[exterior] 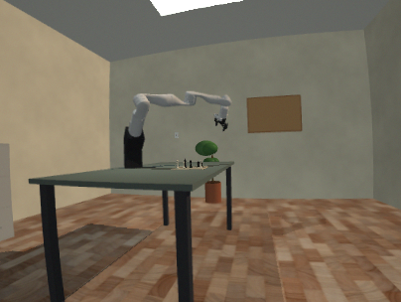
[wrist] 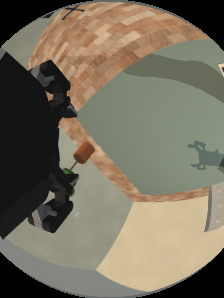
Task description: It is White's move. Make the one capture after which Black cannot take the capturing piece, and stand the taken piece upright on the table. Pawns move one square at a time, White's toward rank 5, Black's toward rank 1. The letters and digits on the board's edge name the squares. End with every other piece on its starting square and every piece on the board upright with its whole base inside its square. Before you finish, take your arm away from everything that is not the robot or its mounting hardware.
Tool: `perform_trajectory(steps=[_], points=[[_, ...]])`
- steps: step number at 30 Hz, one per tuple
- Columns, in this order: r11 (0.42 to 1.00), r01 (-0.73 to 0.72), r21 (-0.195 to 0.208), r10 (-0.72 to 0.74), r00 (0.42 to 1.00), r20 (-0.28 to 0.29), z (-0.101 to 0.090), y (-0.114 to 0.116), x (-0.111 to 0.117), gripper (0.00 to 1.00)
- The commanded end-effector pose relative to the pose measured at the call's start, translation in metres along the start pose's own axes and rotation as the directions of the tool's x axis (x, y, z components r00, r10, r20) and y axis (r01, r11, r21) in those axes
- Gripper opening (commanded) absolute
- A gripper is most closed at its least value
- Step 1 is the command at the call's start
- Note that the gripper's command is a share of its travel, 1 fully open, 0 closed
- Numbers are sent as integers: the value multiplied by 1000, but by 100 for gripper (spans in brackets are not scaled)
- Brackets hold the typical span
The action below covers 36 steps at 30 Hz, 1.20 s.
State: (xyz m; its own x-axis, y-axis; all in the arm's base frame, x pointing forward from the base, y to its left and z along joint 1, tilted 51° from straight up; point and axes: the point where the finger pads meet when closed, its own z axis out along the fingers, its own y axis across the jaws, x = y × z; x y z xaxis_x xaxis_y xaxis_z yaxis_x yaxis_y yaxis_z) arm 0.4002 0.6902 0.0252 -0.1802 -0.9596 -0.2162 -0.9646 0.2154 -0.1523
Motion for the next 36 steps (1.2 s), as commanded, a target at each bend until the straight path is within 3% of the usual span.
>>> perform_trajectory(steps=[1,4,5,13,14,25,26,34,35,36], points=[[1000,-5,0,5,1000,2,-2,-4,0,100],[1000,-5,0,5,1000,2,-2,-4,0,100],[998,-49,25,50,998,-26,-6,-30,14,100],[998,-49,25,50,998,-26,-6,-30,14,100],[995,-92,50,95,994,-53,-10,-55,29,100],[995,-92,50,95,994,-53,-10,-55,29,100],[988,-134,76,140,987,-79,-15,-79,44,100],[988,-134,76,140,987,-79,-15,-79,44,100],[979,-175,103,185,977,-102,-20,-102,60,100],[979,-175,103,185,977,-102,-20,-102,60,100]])
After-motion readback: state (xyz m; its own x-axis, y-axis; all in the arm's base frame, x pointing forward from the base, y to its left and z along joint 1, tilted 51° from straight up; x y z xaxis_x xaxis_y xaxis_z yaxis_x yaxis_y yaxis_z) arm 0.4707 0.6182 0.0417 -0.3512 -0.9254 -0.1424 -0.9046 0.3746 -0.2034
